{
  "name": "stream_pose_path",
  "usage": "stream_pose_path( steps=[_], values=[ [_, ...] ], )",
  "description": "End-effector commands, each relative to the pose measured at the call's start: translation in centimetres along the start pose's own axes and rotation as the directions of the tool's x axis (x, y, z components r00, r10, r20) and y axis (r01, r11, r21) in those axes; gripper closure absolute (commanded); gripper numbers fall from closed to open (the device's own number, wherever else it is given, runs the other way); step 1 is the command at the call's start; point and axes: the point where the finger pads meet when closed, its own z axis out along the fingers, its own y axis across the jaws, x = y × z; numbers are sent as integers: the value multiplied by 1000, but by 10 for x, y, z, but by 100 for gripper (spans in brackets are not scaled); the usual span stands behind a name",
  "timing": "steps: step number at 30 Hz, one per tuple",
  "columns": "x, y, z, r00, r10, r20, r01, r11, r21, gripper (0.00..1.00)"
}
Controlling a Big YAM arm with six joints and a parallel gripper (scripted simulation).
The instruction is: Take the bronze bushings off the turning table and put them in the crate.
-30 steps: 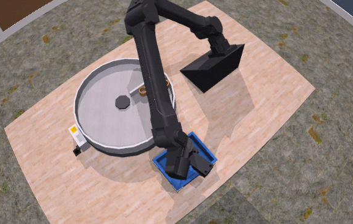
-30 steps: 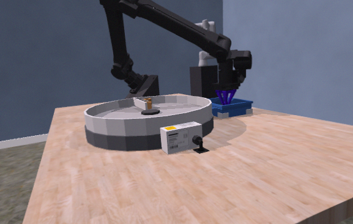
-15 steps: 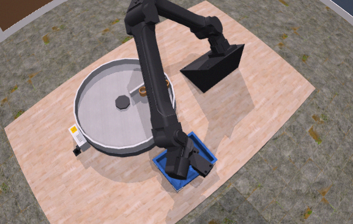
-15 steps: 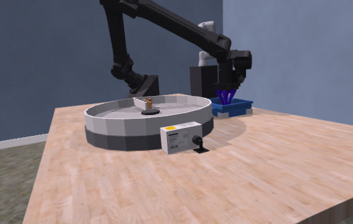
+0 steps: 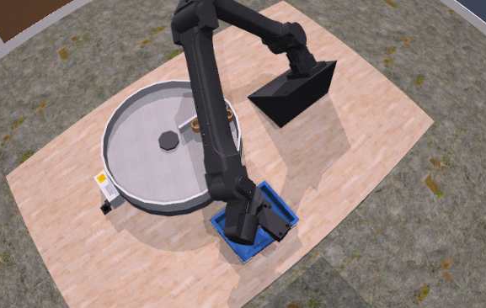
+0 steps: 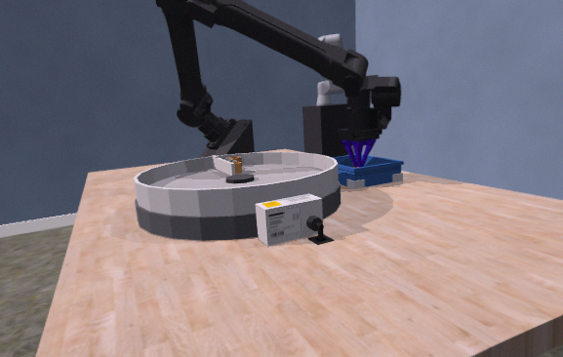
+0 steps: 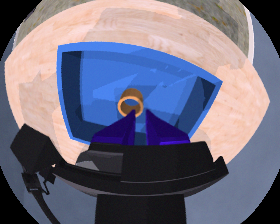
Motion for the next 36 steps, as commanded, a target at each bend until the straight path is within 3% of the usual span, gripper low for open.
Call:
stream_pose_path(
  steps=[1,36],
  values=[
    [-10,-23,-44,1000,23,20,-24,997,74,86],
    [-10,-20,-94,999,24,25,-26,997,76,86]
  ],
)
